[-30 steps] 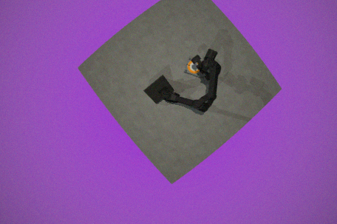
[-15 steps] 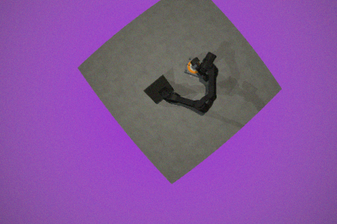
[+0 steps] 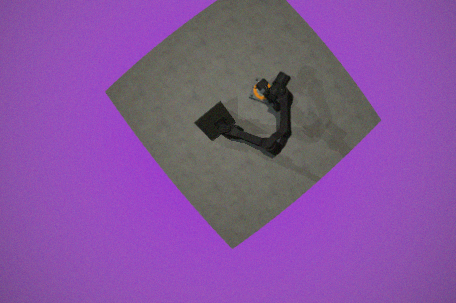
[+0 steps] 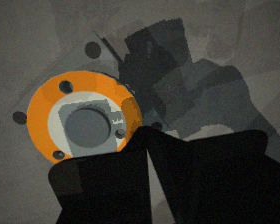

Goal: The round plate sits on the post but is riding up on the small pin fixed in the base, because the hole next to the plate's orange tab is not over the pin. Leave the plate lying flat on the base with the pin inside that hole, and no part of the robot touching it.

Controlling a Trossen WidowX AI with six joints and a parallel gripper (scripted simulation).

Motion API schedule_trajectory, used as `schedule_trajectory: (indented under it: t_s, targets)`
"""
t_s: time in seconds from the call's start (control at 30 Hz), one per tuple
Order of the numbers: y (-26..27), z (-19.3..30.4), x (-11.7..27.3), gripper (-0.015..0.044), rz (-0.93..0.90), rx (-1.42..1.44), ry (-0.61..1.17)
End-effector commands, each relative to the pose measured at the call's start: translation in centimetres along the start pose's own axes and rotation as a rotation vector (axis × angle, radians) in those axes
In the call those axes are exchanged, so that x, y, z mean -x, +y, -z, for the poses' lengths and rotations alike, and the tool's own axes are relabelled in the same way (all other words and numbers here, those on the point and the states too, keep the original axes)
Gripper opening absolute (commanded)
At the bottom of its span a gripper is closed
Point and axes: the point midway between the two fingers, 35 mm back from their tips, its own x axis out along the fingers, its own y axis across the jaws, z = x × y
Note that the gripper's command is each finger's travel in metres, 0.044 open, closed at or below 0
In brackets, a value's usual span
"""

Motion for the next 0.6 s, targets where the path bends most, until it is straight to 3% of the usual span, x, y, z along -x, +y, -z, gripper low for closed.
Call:
schedule_trajectory:
  t_s: [0.0,0.57]
  targets:
    - [0.16,0.78,-0.27,0.0000,0.004,0.006,0.011]
    - [0.46,1.64,-0.27,0.0000,0.004,0.006,0.011]
